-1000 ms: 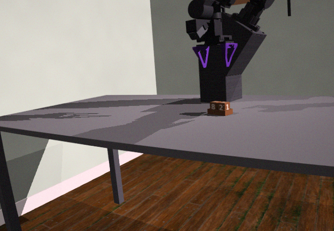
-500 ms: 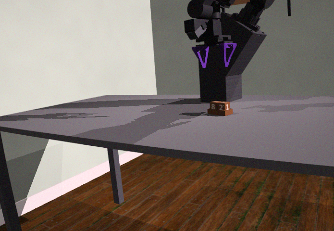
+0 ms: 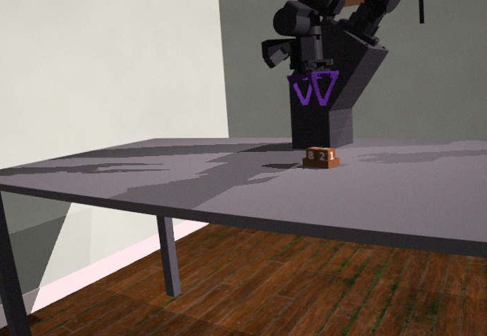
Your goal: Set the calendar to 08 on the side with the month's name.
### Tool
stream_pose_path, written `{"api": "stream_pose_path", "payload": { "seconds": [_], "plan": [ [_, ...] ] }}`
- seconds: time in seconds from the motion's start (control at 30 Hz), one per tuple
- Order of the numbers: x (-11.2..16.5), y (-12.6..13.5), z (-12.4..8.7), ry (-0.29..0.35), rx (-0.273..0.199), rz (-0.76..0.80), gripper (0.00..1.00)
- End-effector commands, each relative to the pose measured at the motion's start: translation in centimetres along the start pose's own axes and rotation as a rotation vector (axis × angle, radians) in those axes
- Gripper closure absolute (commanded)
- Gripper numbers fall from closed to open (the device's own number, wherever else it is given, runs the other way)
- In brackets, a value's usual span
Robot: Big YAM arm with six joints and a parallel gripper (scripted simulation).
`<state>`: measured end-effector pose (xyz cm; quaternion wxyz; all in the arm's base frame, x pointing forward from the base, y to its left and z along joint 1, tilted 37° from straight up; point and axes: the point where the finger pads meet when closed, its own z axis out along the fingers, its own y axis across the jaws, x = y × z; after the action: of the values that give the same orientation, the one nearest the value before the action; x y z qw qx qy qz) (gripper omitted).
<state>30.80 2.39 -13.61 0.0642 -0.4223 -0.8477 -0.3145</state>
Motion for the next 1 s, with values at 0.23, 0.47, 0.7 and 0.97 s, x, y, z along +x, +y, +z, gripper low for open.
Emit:
{"api": "stream_pose_path", "payload": {
  "seconds": [0.23,0.47,0.7,0.97],
  "plan": [
    [-0.7,0.7,1.4,-0.026,-0.010,0.389,0.00],
    [-0.3,0.8,1.8,-0.027,-0.018,0.617,0.00],
    [-0.1,0.1,2.8,-0.018,-0.004,0.772,0.00],
    [-0.5,1.0,3.3,-0.023,-0.027,1.030,0.00]
  ]
}}
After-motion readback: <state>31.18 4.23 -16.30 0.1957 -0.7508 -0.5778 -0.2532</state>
